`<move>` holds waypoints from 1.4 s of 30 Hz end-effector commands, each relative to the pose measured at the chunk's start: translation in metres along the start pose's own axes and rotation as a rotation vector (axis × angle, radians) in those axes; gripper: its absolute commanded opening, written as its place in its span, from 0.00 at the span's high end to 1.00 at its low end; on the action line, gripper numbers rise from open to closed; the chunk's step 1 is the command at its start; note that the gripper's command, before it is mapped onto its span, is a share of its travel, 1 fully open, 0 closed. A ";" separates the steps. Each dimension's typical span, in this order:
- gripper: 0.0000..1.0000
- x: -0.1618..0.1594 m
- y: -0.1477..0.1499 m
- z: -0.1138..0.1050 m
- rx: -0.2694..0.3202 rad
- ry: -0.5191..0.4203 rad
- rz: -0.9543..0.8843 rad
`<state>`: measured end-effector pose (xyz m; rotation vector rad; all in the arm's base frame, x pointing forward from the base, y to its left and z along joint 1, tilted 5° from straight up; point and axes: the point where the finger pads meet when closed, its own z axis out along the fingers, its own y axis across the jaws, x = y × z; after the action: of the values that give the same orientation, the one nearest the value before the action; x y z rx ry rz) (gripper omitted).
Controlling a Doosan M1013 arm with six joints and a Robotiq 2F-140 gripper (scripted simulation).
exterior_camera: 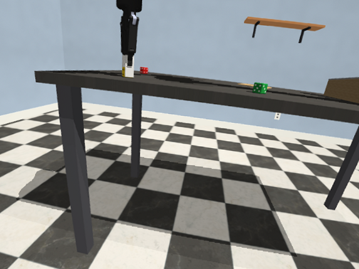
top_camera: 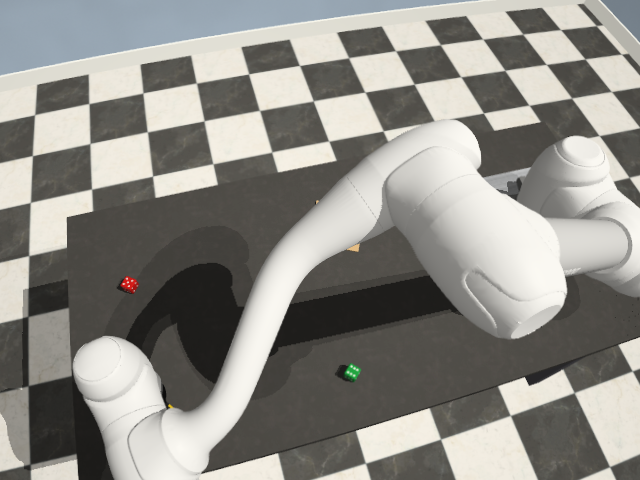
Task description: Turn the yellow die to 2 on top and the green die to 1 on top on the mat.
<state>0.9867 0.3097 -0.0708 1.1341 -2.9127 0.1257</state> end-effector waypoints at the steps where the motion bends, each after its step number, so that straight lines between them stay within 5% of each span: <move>1: 0.76 0.000 0.000 0.000 0.000 0.000 0.000; 10: 0.76 0.000 0.000 -0.010 0.000 0.000 0.000; 26: 0.76 0.000 0.000 -0.097 0.000 0.000 0.000; 42: 0.76 0.015 -0.011 -0.103 0.000 0.000 -0.017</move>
<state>0.9836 0.3113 0.0302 1.1421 -2.9090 0.1256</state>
